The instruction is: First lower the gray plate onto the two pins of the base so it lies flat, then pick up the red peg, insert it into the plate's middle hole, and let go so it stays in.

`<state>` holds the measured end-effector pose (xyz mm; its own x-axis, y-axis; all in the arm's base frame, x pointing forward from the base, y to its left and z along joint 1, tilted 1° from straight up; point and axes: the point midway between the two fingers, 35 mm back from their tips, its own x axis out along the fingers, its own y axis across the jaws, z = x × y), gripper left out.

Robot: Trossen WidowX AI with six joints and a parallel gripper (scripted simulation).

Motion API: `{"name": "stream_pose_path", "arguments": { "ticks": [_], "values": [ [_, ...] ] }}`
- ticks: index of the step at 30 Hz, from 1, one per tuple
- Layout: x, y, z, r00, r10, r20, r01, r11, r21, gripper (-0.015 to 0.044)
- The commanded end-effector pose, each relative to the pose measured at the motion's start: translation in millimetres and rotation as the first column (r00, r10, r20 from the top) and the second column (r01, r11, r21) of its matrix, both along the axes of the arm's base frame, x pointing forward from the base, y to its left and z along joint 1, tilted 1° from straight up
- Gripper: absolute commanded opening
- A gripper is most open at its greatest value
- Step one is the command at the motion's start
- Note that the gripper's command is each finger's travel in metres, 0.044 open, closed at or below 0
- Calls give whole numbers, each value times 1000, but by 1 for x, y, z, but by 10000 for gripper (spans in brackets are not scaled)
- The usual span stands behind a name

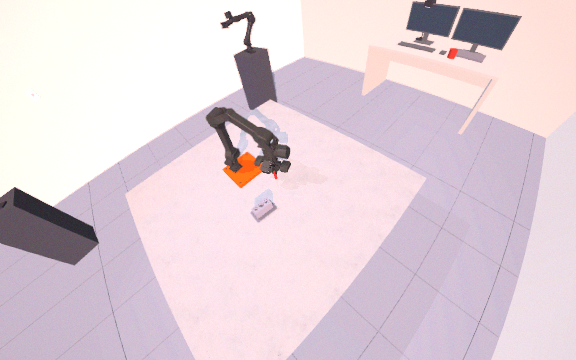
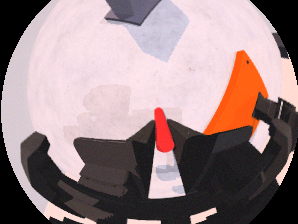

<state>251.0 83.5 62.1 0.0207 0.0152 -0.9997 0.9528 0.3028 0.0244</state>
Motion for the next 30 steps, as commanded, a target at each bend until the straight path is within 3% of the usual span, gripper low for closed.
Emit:
{"name": "stream_pose_path", "arguments": {
  "ticks": [1, 12, 30],
  "values": [
    [0, 0, 0, 1000, -4, 0, 4, 1000, 1, 0],
    [1, 0, 5, 1000, -4, 0, 4, 1000, 1, 0],
    [6, 2, 61, 1000, -4, 0, 4, 1000, 1, 0]
  ]
}}
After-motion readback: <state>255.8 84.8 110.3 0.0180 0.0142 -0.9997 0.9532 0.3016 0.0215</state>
